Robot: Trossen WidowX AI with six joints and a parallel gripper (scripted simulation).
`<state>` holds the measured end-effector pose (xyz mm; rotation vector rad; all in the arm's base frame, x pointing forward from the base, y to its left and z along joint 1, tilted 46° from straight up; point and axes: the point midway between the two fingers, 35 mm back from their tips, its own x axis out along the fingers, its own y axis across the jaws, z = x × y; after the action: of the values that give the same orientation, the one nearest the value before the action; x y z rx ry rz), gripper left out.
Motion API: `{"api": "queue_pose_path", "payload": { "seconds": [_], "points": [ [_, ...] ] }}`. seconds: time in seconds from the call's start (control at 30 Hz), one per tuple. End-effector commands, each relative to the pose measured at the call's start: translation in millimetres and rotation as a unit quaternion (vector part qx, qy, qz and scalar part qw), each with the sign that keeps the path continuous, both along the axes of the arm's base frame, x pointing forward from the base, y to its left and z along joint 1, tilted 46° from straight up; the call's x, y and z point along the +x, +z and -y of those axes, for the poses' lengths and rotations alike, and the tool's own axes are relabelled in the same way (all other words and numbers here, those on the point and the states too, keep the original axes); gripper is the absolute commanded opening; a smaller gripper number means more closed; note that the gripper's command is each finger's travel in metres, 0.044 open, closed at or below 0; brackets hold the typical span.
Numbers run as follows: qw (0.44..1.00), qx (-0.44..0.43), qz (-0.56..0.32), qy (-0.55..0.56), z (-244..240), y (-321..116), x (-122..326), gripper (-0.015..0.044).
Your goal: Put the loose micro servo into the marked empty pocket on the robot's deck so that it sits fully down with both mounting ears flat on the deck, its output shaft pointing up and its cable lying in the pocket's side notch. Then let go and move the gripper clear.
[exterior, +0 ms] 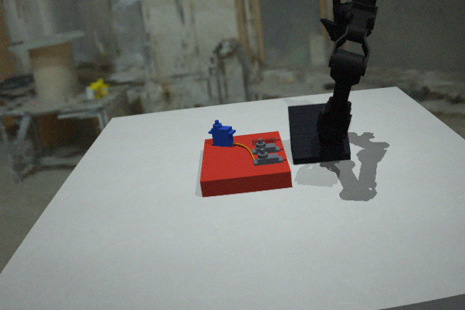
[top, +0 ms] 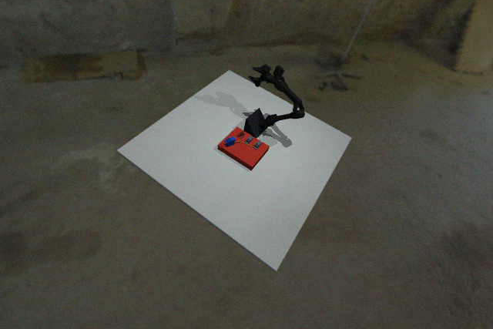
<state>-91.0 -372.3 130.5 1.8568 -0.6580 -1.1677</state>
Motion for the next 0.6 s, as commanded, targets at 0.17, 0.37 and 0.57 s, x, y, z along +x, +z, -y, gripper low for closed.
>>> {"api": "queue_pose_path", "payload": {
  "seconds": [0.17,0.37,0.57],
  "points": [
    [0.994,0.021,-0.03,0.106,9.7,-16.0,57.4,0.044],
    [0.982,0.033,-0.053,0.18,11.9,-25.5,95.9,0.044],
    [0.963,0.045,-0.075,0.256,8.4,-35.0,133.4,0.044]
  ]
}}
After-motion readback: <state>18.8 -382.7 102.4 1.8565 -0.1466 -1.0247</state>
